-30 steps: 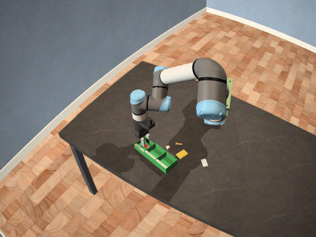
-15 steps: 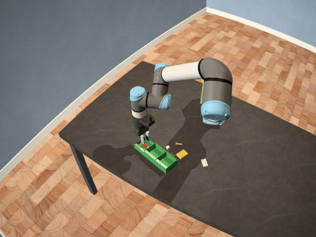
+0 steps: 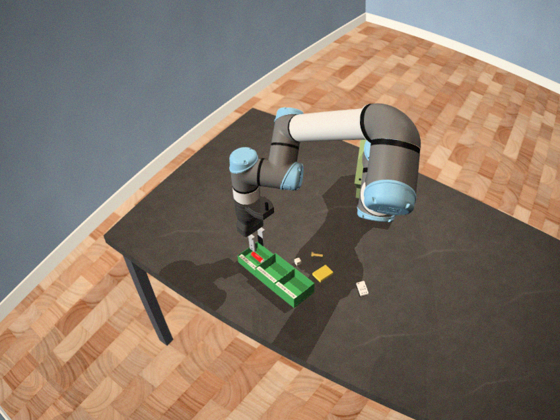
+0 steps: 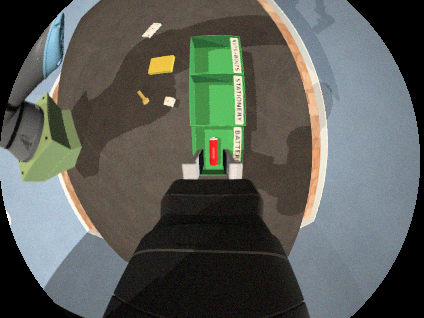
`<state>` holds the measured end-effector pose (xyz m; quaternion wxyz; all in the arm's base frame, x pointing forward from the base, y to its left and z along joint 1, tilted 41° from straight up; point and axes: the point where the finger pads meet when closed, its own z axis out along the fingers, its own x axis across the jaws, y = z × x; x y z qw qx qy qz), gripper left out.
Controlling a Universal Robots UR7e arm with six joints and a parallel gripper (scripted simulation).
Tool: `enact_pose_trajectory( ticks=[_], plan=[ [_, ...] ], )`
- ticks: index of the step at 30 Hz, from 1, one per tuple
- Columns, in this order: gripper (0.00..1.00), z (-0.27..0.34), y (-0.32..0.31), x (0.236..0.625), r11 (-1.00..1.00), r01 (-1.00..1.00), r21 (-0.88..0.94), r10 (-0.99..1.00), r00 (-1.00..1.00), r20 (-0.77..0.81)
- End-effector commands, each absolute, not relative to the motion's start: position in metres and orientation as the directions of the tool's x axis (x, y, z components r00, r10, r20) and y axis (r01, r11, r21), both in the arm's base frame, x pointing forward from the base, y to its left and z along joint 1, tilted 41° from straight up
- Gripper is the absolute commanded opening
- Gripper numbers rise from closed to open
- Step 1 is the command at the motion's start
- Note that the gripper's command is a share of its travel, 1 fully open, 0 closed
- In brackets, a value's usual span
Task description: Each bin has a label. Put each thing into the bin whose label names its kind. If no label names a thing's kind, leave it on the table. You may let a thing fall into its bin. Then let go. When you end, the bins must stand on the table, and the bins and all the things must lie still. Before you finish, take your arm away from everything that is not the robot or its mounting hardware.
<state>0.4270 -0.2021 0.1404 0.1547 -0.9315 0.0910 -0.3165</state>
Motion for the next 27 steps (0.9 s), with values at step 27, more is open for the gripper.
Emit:
enact_pose_trajectory(
  ticks=[27],
  plan=[
    [1.00,0.148,-0.011,0.359,-0.841,0.516,0.163,0.490,0.600,0.632]
  ],
)
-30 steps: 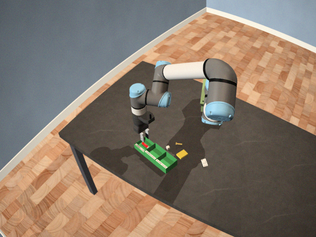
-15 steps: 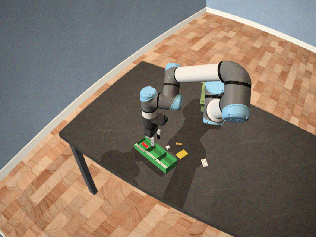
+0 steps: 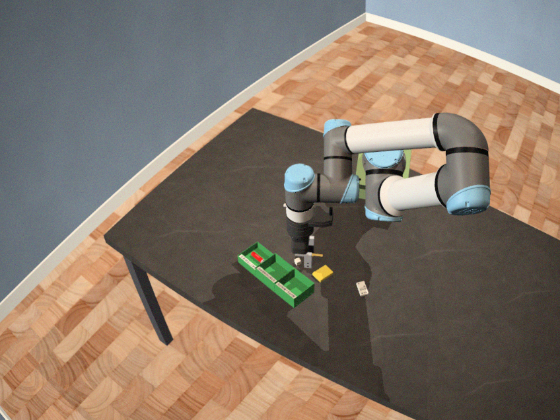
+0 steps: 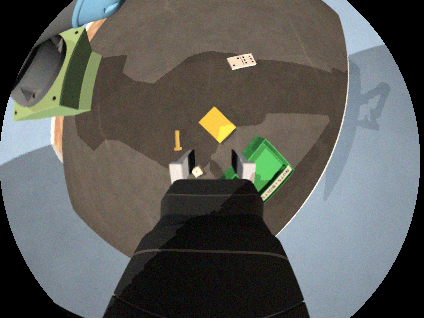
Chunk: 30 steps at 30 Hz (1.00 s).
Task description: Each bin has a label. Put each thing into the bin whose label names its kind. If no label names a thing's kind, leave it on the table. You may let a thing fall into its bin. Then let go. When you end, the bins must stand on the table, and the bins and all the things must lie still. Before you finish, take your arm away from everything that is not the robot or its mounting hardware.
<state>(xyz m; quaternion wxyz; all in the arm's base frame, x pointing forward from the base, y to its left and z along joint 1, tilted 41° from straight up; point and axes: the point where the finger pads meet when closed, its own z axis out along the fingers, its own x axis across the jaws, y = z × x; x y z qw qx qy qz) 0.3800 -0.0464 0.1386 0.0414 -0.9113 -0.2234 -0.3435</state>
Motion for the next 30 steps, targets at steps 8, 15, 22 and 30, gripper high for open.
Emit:
enact_pose_trajectory(
  ticks=[8,15,22,30],
  plan=[
    [1.00,0.1485,-0.0052,0.3567,-0.721,0.629,0.291,0.656,0.483,0.581],
    [1.00,0.1481,-0.0034,0.3555,-0.580,0.709,0.402,0.785,0.353,0.510],
    [1.00,0.1481,-0.0046,0.3559,-0.467,0.749,0.470,0.856,0.249,0.453],
    [1.00,0.1483,-0.0067,0.3570,-0.370,0.770,0.519,0.900,0.158,0.407]
  ],
)
